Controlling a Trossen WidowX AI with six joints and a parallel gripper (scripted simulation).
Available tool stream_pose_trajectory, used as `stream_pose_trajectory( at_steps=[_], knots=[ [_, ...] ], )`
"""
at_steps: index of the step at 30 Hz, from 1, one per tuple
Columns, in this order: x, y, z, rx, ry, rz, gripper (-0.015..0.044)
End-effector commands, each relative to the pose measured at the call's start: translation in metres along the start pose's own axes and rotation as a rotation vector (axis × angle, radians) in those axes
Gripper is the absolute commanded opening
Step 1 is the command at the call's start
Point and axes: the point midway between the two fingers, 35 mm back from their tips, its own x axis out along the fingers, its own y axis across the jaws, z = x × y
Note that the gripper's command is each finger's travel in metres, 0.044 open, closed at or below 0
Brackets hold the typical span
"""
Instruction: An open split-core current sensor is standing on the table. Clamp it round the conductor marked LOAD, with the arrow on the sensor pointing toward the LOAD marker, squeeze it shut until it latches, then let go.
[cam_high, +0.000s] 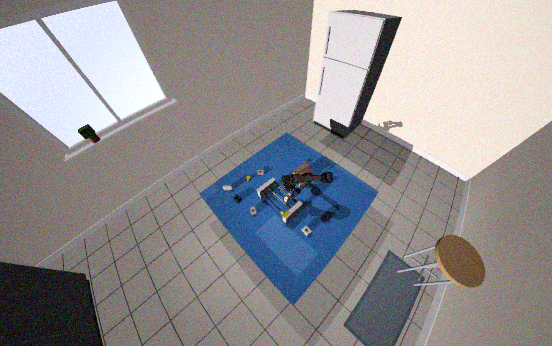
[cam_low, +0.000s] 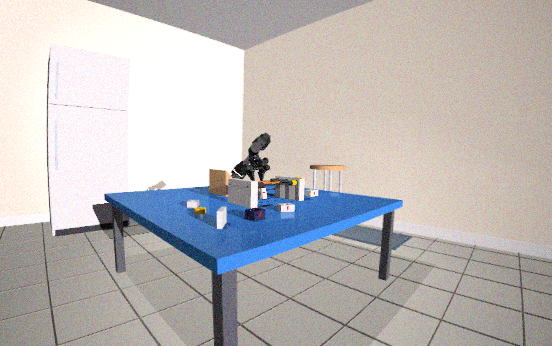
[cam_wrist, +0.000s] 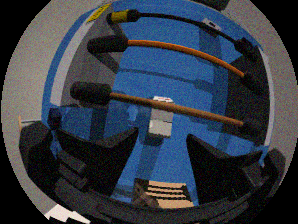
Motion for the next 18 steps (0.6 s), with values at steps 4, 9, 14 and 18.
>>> stream_pose_trajectory(
  at_steps=[4,9,14,18],
  knots=[
    [0.012,0.002,-0.001,0.004,0.0,0.008,0.0293],
    [0.02,0.002,-0.001,0.004,0.0,0.01,0.0293],
    [0.028,0.003,-0.002,0.004,-0.001,0.013,0.0293],
    [0.026,0.002,-0.001,-0.001,-0.001,0.005,0.024]
  ],
)
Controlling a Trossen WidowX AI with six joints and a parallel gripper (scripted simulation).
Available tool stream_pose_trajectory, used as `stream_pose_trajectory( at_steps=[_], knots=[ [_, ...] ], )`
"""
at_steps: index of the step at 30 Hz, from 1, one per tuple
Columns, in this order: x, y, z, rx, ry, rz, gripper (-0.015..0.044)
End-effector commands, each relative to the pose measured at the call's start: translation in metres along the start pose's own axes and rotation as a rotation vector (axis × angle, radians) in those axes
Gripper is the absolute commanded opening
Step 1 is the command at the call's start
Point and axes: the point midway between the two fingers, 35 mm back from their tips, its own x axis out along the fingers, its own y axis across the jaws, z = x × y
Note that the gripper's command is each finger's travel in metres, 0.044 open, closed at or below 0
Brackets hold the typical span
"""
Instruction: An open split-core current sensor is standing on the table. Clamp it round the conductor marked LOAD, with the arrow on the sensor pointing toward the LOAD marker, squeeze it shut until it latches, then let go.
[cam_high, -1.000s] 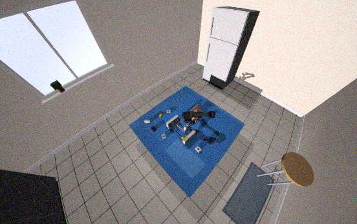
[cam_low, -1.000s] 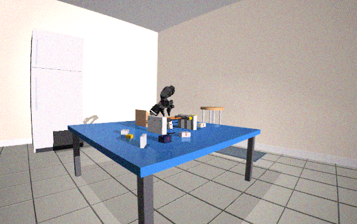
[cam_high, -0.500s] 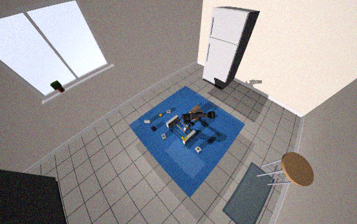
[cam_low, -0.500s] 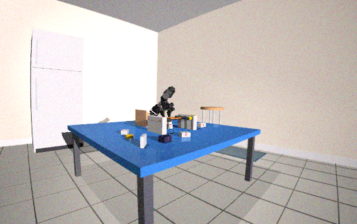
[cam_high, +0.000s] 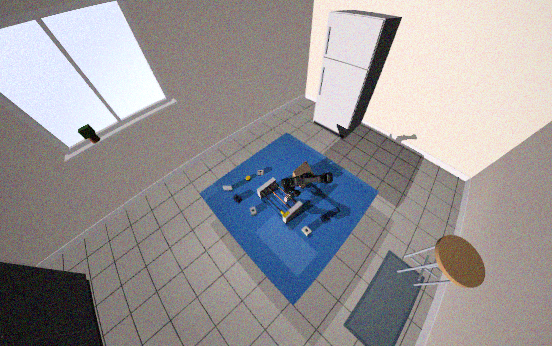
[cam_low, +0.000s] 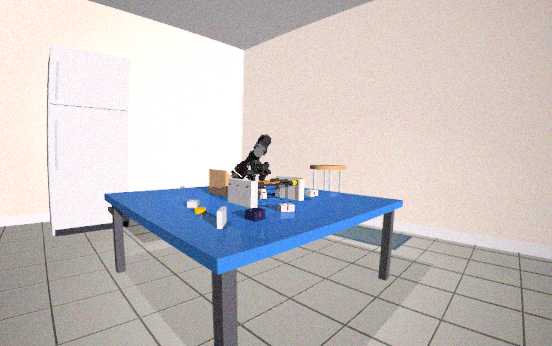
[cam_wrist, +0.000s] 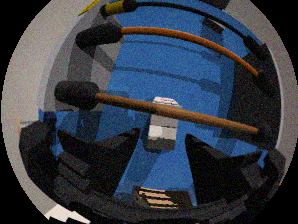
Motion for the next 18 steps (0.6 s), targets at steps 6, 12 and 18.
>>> stream_pose_trajectory(
  at_steps=[6,12,18],
  knots=[
    [-0.0006,-0.0002,0.0003,-0.001,-0.001,-0.001,0.0142],
    [-0.0006,-0.0002,0.0003,-0.001,-0.001,-0.001,0.0102],
    [-0.0016,0.0008,0.0007,0.002,-0.001,0.005,0.0022]
  ],
)
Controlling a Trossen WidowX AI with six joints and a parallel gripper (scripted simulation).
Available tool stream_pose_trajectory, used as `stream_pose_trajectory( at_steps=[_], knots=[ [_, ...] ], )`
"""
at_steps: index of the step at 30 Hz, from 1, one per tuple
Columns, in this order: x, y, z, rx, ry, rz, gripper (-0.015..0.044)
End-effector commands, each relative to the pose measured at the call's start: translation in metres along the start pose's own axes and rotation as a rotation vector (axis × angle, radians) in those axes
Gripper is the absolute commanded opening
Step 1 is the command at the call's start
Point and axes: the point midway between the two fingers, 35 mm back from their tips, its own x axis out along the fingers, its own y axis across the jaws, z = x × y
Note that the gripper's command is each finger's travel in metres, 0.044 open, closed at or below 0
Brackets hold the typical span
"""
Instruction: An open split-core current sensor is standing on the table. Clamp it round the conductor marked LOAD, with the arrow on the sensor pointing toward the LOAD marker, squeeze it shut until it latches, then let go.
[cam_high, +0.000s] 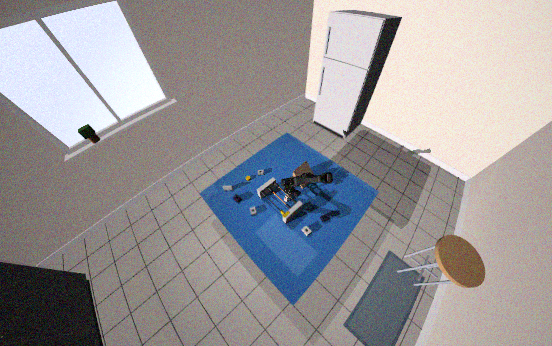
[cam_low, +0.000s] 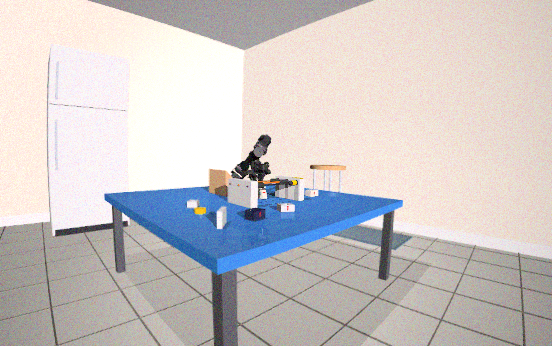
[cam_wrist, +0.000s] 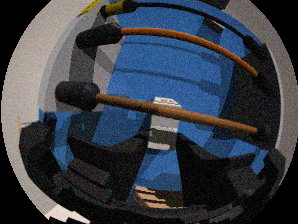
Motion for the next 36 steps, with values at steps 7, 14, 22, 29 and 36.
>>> stream_pose_trajectory(
  at_steps=[7,14,22,29,36],
  knots=[
    [-0.009,0.001,-0.023,0.002,0.002,0.003,0.0],
    [-0.016,0.005,-0.054,0.003,0.002,0.007,0.0],
    [-0.015,0.005,-0.052,0.011,0.004,0.013,0.0131],
    [-0.015,0.005,-0.052,0.011,0.004,0.013,0.0293],
    [-0.042,0.003,-0.052,0.009,0.004,0.003,0.0293]
  ],
)
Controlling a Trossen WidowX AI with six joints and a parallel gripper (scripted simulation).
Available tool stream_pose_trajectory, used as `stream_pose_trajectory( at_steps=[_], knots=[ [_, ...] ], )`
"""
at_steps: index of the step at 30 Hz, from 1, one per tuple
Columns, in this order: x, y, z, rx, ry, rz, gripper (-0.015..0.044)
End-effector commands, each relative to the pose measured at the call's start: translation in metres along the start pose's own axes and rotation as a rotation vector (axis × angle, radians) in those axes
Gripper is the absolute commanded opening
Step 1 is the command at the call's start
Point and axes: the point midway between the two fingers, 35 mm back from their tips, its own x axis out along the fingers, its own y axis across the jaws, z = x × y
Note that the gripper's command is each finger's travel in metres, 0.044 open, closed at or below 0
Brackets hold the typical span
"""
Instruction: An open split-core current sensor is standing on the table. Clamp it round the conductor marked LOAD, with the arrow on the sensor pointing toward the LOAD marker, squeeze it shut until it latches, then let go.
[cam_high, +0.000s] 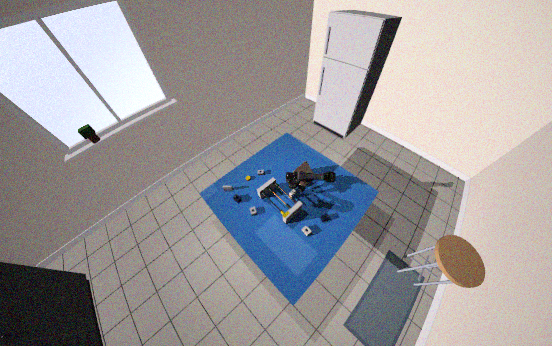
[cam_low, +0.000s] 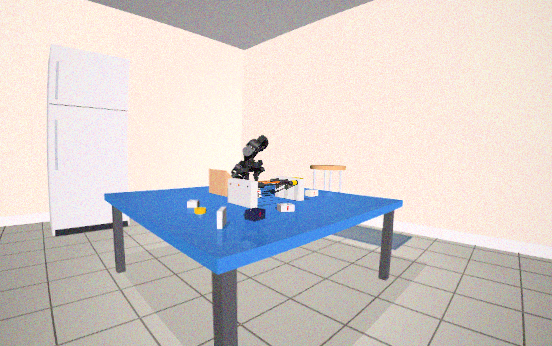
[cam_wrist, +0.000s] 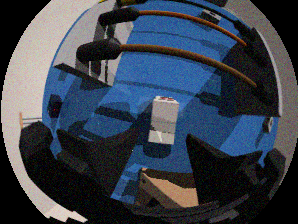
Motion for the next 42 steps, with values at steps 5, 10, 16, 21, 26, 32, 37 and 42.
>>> stream_pose_trajectory(
  at_steps=[5,10,16,21,26,32,37,42],
  knots=[
    [-0.046,-0.001,-0.003,-0.008,-0.006,-0.011,0.0293],
    [-0.046,0.0,0.005,-0.371,0.054,0.003,0.032],
    [-0.044,0.001,0.019,-1.001,0.148,0.074,0.032],
    [-0.04,0.002,0.031,-1.504,0.203,0.173,0.032],
    [-0.039,0.002,0.032,-1.571,0.208,0.19,0.032],
    [-0.031,0.002,0.031,-1.571,0.209,0.188,0.032],
    [-0.023,0.001,0.03,-1.571,0.209,0.187,0.032],
    [-0.015,0.001,0.028,-1.571,0.209,0.187,0.032]
  ],
)
